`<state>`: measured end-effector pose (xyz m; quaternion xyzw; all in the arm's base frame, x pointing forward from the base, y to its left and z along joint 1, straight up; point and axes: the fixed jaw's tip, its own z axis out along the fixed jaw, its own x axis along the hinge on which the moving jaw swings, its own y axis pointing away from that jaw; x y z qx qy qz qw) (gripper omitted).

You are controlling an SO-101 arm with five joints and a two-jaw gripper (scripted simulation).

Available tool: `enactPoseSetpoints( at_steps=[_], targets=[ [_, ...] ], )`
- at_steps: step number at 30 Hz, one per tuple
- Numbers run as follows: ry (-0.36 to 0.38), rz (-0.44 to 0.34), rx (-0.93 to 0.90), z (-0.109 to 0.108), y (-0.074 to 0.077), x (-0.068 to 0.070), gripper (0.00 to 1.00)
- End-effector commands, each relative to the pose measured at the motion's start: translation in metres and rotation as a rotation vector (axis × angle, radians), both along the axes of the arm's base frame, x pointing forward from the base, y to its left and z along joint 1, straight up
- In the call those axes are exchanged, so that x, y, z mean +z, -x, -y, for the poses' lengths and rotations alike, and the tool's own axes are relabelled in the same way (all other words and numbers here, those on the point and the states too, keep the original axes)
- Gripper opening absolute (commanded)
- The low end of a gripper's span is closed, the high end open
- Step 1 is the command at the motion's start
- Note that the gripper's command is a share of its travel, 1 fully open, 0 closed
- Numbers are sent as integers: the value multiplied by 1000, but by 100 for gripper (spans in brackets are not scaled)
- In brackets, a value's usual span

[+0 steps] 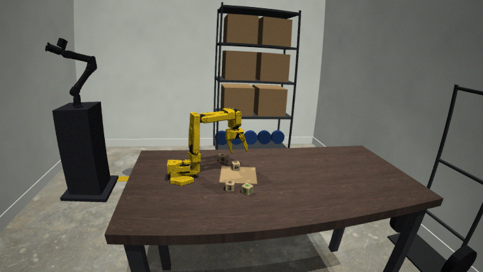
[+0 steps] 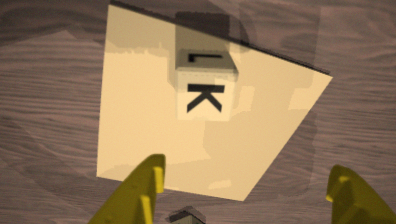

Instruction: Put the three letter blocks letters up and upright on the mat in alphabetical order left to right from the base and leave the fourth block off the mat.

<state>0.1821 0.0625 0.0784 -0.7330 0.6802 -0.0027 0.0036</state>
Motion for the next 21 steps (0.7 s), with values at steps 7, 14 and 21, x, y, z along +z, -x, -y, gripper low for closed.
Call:
enactPoseSetpoints(
  at_steps=[7, 14, 21],
  targets=[
    [-53, 151, 1, -5, -9, 27, 36],
    [-110, 317, 1, -4, -8, 57, 35],
    [-159, 459, 1, -3, -4, 82, 35]
  ],
)
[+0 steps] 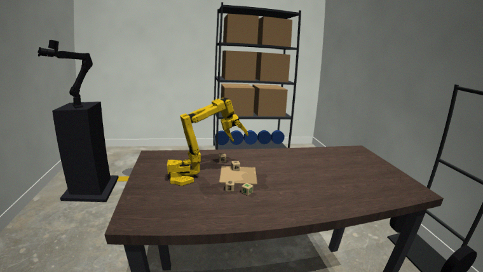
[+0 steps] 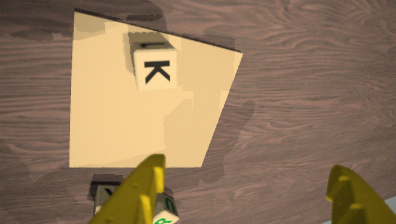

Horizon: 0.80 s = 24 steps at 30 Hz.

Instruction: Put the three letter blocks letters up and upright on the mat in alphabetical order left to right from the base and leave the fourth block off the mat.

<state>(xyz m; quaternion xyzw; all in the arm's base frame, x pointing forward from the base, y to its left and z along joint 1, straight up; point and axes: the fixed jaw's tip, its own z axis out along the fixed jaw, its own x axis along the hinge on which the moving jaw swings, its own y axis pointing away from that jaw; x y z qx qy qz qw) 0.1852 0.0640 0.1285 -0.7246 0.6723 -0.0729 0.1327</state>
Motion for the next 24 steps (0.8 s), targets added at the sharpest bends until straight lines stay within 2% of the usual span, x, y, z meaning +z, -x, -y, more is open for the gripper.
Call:
enactPoseSetpoints(
  at_steps=[1, 4, 8, 24],
  targets=[
    [-72, 204, 1, -1, 0, 37, 35],
    [-92, 262, 1, 0, 3, 47, 35],
    [-105, 299, 1, 1, 5, 53, 35],
    [-99, 305, 20, 0, 5, 54, 35]
  ],
)
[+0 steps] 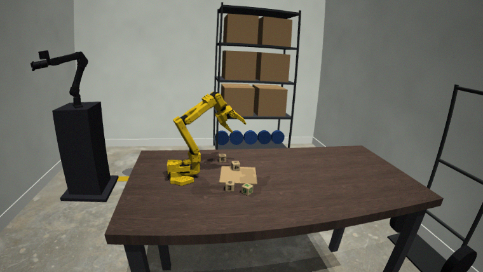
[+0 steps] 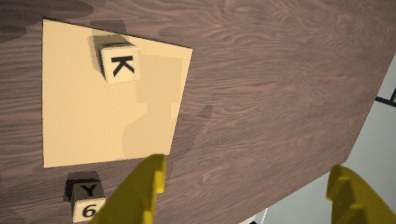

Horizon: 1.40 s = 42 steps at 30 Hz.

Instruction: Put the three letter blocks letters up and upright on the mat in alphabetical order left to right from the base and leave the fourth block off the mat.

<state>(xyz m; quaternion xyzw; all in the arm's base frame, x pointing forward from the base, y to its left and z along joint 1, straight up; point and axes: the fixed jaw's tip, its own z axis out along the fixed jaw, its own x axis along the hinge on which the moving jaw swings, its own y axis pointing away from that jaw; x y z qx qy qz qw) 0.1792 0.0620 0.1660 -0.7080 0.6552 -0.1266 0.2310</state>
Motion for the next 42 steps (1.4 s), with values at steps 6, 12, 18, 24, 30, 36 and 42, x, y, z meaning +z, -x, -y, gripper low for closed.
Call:
enactPoseSetpoints(
  at_steps=[6, 12, 18, 24, 30, 36, 42],
  targets=[
    [-13, 93, 41, -2, -1, 16, 35],
    [20, 104, 105, -4, -1, 16, 35],
    [72, 123, 206, -7, -2, 16, 35],
    [117, 140, 294, -9, -2, 17, 35],
    [199, 172, 455, -13, -4, 17, 35],
    [298, 214, 648, -19, -5, 17, 35],
    [371, 247, 790, -23, -6, 18, 35]
  ],
)
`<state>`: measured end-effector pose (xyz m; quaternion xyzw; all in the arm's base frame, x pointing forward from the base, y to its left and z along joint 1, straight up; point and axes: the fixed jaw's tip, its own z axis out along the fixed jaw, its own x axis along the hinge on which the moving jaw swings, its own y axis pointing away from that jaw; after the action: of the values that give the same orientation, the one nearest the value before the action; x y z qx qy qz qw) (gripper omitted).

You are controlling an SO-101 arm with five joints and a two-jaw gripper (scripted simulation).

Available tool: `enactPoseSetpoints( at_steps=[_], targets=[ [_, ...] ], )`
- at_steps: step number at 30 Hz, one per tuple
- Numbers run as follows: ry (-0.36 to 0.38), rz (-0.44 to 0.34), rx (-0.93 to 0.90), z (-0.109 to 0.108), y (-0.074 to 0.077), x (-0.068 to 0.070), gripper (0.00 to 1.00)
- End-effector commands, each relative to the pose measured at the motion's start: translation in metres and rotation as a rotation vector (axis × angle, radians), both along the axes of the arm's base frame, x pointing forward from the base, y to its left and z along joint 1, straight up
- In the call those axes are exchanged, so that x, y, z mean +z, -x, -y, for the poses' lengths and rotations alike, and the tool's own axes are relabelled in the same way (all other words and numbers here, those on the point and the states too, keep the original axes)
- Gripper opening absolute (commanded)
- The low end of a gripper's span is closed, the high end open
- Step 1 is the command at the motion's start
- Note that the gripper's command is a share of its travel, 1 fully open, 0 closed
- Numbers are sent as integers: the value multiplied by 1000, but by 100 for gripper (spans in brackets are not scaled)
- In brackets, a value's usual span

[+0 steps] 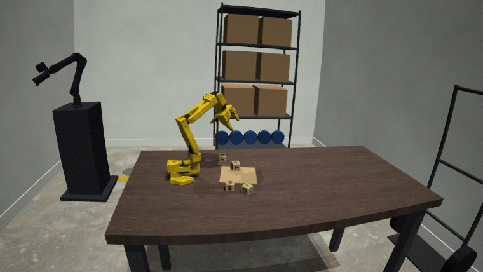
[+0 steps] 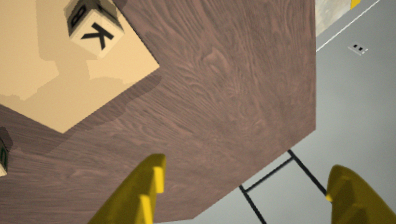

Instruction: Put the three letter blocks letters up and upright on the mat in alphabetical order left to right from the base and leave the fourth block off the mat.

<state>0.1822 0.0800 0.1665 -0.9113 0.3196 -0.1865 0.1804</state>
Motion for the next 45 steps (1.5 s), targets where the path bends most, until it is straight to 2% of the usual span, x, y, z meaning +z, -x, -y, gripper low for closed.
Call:
enactPoseSetpoints(
  at_steps=[1, 13, 15, 30, 32, 45],
  targets=[
    [15, 118, 127, -6, -3, 17, 35],
    [246, 239, 605, -22, -6, 19, 35],
    [246, 239, 605, -22, -6, 19, 35],
    [527, 410, 1188, -46, -6, 21, 35],
    [527, 410, 1188, -46, -6, 21, 35],
    [720, 545, 1580, -63, -4, 22, 35]
  ],
)
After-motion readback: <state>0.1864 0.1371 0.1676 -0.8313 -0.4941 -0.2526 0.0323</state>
